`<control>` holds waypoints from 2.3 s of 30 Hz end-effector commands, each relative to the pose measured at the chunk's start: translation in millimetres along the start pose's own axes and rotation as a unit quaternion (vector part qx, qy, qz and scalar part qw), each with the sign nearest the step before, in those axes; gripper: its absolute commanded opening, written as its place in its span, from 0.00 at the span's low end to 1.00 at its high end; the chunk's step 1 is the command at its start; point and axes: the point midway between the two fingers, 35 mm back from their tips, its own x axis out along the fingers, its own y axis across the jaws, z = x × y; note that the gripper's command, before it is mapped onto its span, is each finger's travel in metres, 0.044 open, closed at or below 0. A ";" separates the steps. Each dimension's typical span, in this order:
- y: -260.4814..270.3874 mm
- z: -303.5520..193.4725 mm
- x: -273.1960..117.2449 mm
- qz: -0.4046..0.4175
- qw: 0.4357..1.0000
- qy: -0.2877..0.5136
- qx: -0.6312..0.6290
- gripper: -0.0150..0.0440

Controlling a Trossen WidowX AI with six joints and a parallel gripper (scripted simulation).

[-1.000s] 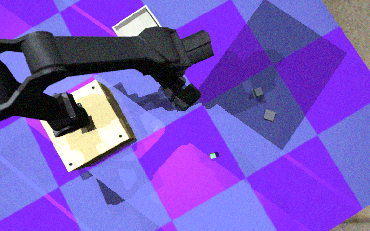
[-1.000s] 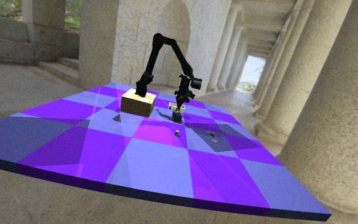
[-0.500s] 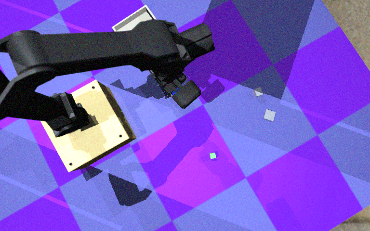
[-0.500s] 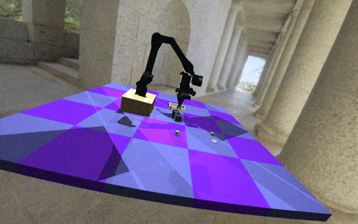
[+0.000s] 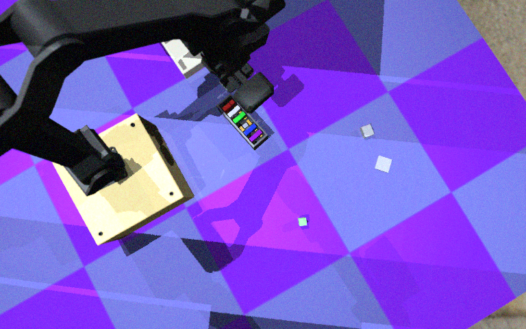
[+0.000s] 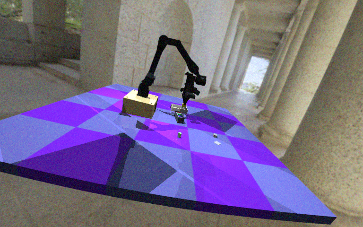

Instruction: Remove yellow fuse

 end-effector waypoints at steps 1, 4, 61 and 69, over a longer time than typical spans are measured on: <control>18.3 5.7 1.0 0.000 1.000 0.003 0.002 0.25; 34.3 9.4 1.0 0.000 1.000 0.003 0.002 0.25; 151.8 11.1 38.4 0.005 1.000 -0.001 0.003 0.34; 151.8 11.1 38.4 0.005 1.000 -0.001 0.003 0.70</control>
